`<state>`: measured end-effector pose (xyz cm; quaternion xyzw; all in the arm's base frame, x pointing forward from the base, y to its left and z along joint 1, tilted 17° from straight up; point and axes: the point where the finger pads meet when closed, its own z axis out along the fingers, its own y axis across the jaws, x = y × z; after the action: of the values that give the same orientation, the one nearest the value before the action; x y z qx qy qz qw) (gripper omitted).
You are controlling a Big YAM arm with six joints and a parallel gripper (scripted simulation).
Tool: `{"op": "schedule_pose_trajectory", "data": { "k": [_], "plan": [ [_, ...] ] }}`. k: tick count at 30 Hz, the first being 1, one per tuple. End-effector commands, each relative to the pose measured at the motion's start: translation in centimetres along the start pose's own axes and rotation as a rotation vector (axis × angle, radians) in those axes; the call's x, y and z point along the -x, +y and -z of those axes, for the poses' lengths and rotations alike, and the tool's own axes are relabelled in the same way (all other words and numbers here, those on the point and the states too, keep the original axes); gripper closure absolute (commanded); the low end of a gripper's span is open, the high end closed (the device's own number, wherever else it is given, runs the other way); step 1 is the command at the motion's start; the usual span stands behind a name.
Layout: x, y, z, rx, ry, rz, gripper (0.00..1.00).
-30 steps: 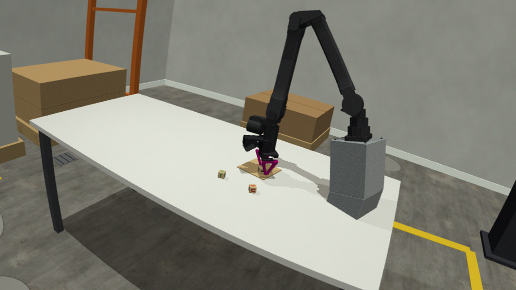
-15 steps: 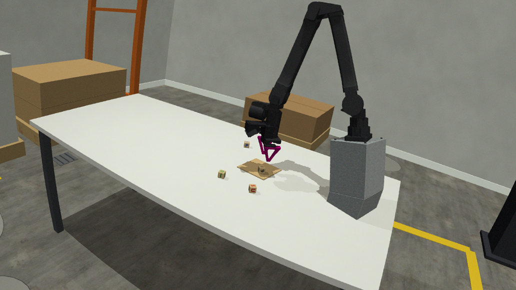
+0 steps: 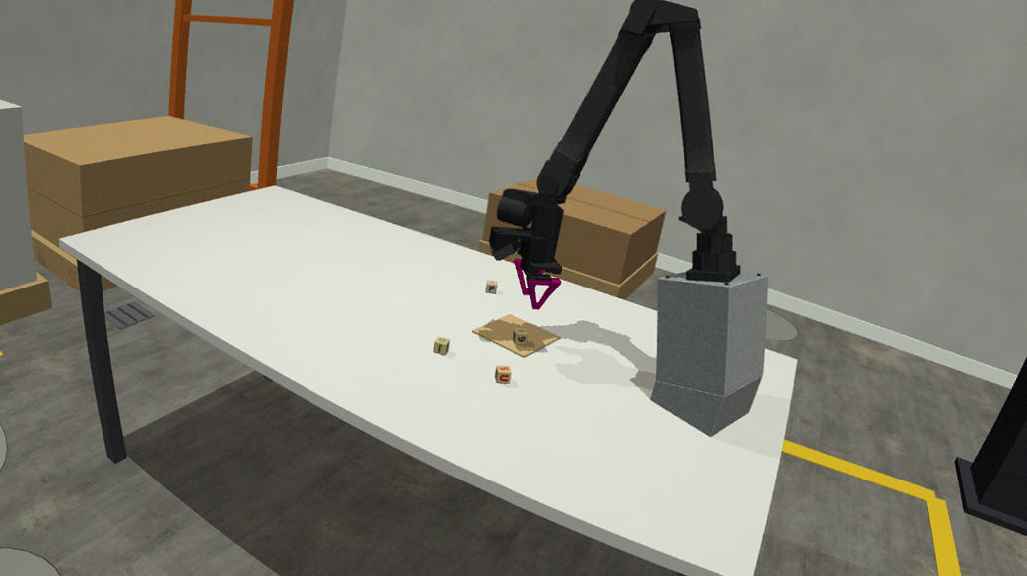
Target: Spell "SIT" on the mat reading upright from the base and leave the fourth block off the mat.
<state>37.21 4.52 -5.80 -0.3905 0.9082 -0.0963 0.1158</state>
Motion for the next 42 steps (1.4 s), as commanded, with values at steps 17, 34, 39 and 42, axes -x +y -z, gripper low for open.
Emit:
{"op": "schedule_pose_trajectory", "data": {
  "k": [17, 34, 39, 42],
  "plan": [
    [0.8, -0.6, -0.3, -0.007, -0.008, -0.49, 0.29],
    [1.0, -0.9, -0.7, 0.011, -0.014, -1.203, 0.29],
    [0.9, -0.8, -0.8, 0.007, -0.014, -1.42, 0.29],
    [0.8, -0.7, -0.8, -0.002, -0.01, -1.552, 0.29]
  ]
}}
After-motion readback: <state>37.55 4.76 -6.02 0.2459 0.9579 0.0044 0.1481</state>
